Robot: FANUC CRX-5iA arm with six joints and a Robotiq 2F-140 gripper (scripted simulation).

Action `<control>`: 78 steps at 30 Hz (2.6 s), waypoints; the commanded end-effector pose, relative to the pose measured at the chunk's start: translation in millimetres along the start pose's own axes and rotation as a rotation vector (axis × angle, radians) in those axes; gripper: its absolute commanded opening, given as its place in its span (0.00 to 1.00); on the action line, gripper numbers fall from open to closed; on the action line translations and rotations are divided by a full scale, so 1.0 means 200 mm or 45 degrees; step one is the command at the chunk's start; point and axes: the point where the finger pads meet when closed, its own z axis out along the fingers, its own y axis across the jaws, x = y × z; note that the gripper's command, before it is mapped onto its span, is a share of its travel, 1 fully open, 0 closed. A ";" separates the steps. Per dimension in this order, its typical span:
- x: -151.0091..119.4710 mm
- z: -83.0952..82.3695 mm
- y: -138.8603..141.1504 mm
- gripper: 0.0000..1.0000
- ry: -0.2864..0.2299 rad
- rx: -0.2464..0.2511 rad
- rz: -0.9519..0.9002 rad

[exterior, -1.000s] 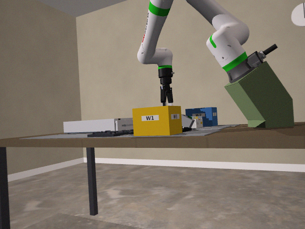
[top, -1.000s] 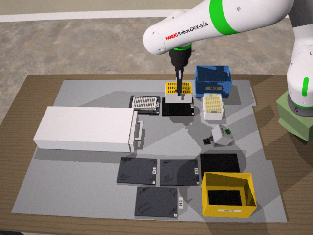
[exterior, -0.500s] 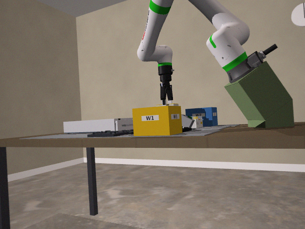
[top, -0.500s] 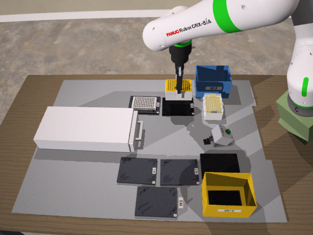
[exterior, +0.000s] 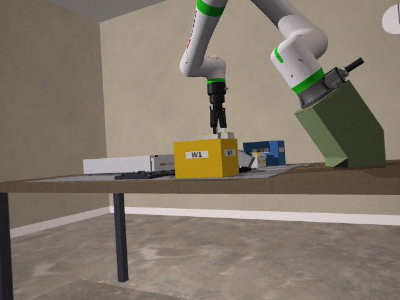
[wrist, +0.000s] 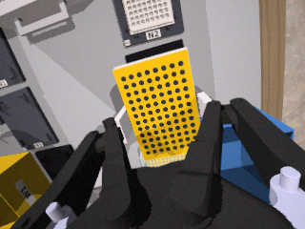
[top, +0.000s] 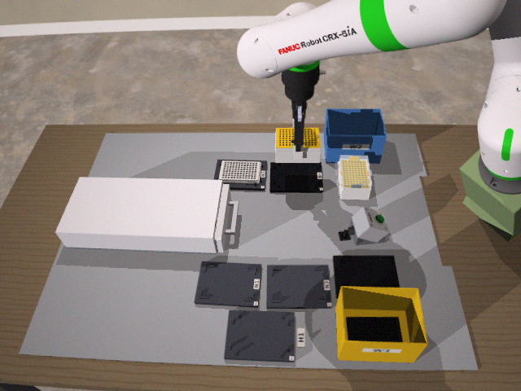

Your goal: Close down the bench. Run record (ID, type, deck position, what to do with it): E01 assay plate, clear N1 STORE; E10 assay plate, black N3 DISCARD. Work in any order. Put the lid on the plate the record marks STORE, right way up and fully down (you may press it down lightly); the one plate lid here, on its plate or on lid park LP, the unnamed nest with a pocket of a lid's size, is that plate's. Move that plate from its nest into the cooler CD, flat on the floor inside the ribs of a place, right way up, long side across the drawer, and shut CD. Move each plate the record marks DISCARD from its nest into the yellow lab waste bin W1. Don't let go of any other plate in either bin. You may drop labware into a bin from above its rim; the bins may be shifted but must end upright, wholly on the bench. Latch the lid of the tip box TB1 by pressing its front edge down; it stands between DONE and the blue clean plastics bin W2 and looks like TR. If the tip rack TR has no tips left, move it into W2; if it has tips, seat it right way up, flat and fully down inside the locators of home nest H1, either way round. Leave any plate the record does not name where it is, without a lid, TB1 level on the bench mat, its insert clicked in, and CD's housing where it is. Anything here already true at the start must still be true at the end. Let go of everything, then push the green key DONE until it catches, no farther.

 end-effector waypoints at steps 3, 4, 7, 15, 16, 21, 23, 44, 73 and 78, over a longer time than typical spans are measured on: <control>0.00 -0.04 0.00 0.00 0.000 0.000 0.000; 0.00 -0.05 0.00 0.00 0.000 0.000 0.000; 0.00 -0.05 0.00 0.00 0.000 0.000 0.000; 0.00 -0.11 0.00 0.00 0.000 0.000 0.000; 0.00 -0.11 0.00 0.00 0.000 0.000 0.000; 0.00 -0.13 0.00 0.00 0.000 0.000 0.000; 0.00 -0.13 0.00 0.00 0.000 0.000 0.000; -0.15 -0.13 0.11 0.00 0.000 0.000 0.011; -0.44 -0.13 0.31 0.00 0.000 0.000 0.011; -0.48 -0.13 0.34 0.00 0.000 0.000 0.011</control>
